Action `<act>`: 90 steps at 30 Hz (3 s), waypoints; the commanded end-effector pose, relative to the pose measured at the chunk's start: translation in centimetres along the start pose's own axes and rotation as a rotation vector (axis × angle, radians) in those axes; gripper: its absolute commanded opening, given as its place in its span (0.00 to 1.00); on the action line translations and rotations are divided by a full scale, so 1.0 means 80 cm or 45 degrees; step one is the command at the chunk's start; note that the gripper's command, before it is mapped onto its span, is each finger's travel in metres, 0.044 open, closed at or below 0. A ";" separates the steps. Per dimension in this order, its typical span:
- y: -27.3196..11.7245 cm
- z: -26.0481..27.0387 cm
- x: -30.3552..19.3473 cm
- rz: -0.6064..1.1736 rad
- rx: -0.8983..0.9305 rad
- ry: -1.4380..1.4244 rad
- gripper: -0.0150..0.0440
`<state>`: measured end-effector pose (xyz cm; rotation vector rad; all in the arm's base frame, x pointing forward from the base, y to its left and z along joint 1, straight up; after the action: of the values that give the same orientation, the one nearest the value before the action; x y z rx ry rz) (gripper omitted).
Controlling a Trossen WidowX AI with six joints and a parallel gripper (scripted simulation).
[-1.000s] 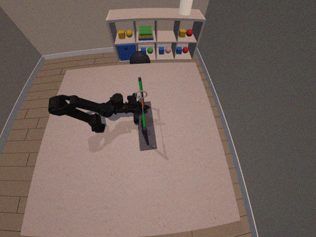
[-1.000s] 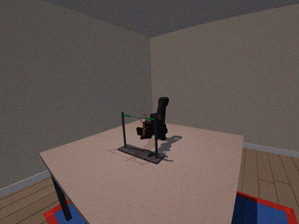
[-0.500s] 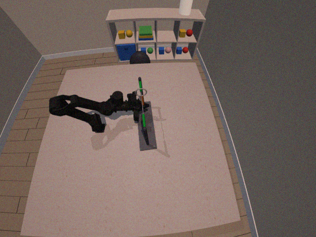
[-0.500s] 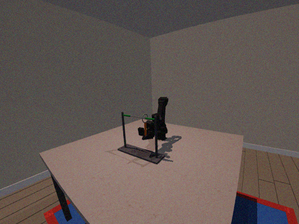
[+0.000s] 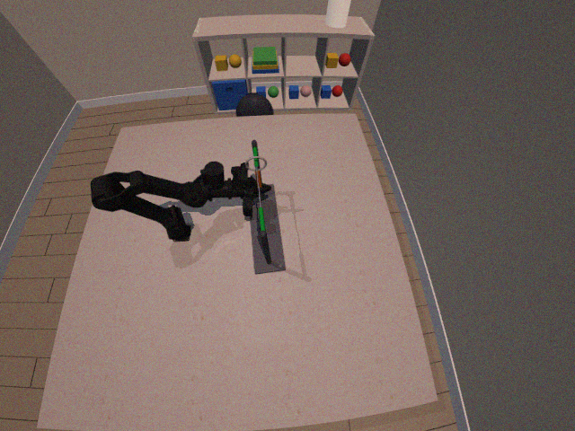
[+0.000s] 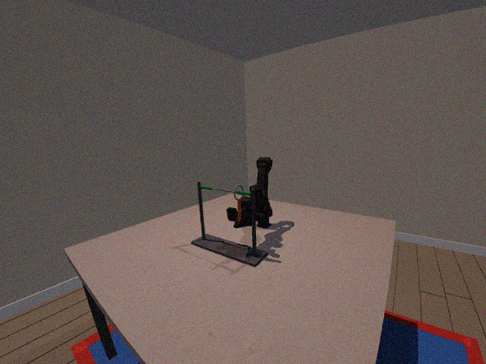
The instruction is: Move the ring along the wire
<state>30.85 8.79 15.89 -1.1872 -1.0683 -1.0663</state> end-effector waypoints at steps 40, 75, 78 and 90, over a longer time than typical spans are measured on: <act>0.005 0.010 -0.025 -0.001 0.003 0.001 0.04; -0.057 0.010 -0.026 0.004 0.000 0.006 0.53; -0.057 0.010 -0.026 0.004 0.000 0.007 0.53; -0.057 0.010 -0.026 0.004 0.000 0.007 0.53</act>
<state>25.99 9.44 14.75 -1.1831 -1.0668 -1.0659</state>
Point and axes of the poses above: the point midway between the two fingers, 35 mm back from their tips, its own y axis out along the fingers, its own z axis across the jaws, x = y × z, the point moved 2 cm from there along -y, back along the fingers, and after that the axes turned 4 degrees about y, right-handed, at the moved point
